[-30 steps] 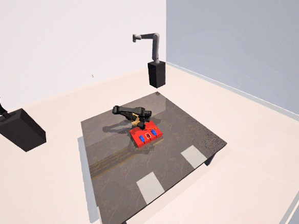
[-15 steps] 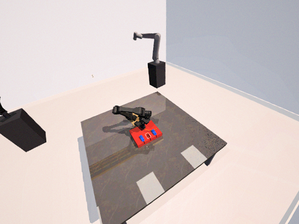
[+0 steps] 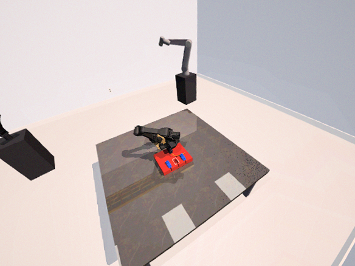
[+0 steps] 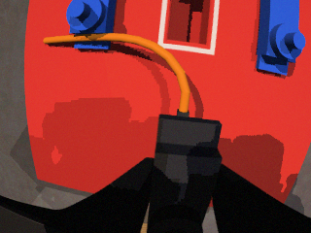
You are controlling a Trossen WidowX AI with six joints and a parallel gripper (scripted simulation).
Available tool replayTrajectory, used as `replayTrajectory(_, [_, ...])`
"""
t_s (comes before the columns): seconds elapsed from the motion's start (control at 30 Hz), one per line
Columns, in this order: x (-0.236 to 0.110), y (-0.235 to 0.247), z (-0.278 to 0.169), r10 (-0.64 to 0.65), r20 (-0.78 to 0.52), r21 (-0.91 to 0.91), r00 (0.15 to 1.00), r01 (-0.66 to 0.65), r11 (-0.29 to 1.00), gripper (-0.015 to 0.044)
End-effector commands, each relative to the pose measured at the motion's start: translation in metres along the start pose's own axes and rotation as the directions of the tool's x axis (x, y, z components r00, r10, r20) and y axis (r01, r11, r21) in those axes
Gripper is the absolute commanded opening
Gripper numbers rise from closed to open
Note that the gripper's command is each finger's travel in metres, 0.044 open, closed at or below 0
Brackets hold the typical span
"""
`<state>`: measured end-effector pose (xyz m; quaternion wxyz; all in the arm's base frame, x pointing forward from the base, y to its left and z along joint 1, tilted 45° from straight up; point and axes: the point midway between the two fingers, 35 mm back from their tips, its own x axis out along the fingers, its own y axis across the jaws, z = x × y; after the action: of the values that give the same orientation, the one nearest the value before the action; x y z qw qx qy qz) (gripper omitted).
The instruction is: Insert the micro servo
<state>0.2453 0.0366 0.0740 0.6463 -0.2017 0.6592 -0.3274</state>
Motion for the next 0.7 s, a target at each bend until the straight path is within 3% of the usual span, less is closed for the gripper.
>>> replayTrajectory(0.0, [-0.002, 0.0, 0.011, 0.002, 0.008, 0.008, 1.0, -0.002, 1.0, 0.0])
replayTrajectory(0.67, [-0.003, -0.002, 0.088, 0.003, 0.012, 0.012, 1.0, -0.003, 1.0, 0.0])
